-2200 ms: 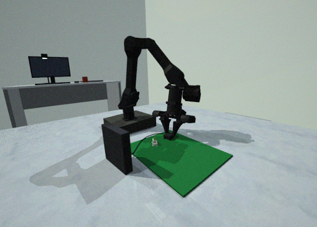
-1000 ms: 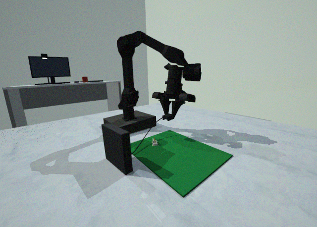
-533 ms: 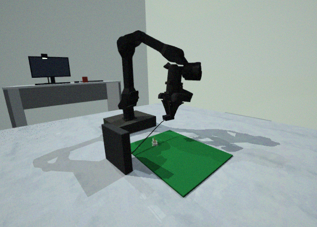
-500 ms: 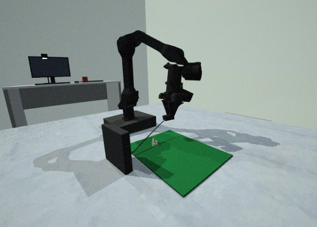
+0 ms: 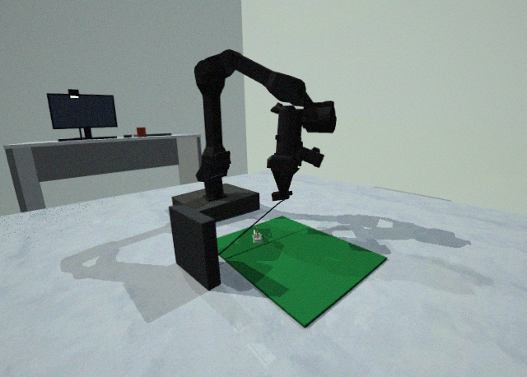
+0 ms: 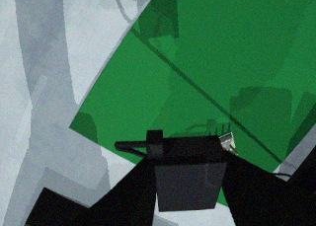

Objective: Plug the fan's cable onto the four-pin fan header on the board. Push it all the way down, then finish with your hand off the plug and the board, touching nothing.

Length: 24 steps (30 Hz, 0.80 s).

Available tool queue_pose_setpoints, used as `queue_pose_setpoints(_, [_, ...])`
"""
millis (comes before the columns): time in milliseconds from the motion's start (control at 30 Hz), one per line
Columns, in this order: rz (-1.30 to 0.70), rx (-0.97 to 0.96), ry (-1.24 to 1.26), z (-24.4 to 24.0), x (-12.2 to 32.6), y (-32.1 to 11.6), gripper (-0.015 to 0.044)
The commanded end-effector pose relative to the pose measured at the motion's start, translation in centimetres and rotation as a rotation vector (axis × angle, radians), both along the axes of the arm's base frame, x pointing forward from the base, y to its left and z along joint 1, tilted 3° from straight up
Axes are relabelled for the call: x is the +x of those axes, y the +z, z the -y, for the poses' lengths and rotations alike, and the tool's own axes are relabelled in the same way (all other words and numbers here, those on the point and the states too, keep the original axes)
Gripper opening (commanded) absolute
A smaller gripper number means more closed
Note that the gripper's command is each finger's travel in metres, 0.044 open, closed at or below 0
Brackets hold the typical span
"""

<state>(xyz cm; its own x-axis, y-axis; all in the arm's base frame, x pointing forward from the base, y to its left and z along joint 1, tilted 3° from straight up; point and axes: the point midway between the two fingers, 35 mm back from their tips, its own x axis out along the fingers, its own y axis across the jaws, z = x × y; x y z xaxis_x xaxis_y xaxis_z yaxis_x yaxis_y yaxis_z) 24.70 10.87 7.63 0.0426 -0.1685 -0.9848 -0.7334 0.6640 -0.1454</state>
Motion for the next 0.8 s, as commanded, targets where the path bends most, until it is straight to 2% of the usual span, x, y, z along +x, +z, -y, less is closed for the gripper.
queue_pose_setpoints(0, [0.017,0.024,-0.127,-0.1,0.2,0.1,0.0000])
queue_pose_setpoints(767, [0.087,0.116,-0.919,0.3,1.3,0.2,0.0000])
